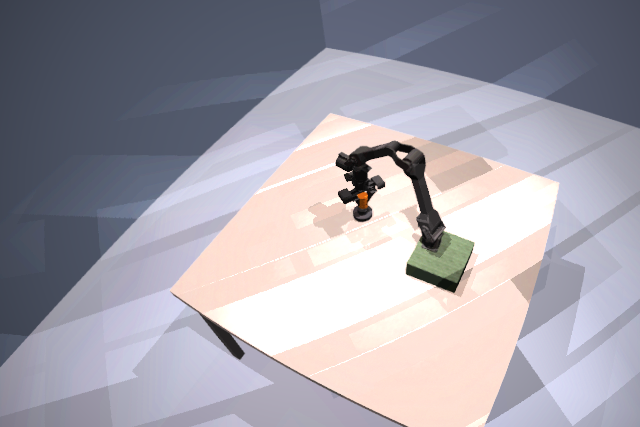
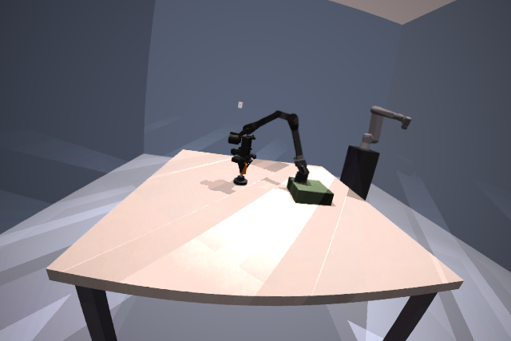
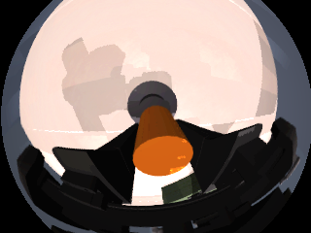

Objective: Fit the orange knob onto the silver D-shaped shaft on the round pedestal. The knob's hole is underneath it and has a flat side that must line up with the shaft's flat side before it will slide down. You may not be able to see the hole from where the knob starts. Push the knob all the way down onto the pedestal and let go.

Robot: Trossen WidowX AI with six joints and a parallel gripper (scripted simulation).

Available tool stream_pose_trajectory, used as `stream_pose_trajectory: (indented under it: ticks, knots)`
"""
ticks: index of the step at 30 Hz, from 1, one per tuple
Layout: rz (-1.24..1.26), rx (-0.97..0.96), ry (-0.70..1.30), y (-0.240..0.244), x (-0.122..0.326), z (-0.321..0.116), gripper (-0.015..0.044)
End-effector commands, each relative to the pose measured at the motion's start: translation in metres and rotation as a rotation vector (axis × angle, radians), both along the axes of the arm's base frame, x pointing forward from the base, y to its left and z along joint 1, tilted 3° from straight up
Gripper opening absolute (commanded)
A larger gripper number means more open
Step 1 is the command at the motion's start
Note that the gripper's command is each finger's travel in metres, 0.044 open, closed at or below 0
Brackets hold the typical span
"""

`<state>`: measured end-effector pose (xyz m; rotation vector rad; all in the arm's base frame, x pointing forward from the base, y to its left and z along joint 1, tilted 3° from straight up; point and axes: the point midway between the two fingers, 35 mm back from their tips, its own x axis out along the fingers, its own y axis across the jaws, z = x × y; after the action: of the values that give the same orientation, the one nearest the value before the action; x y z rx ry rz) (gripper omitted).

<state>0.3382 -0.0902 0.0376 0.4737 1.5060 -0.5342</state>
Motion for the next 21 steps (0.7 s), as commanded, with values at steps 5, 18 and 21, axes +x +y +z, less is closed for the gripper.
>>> stream_pose_trajectory:
  ticks: [5,18,21]
  knots:
    - [-0.023,-0.005,-0.008,-0.0015,0.0047,0.0011,0.0]
    - [-0.023,-0.005,-0.009,-0.004,0.0116,-0.0028,0.0]
    - [-0.023,-0.005,-0.009,-0.0041,0.0118,-0.0032,0.0]
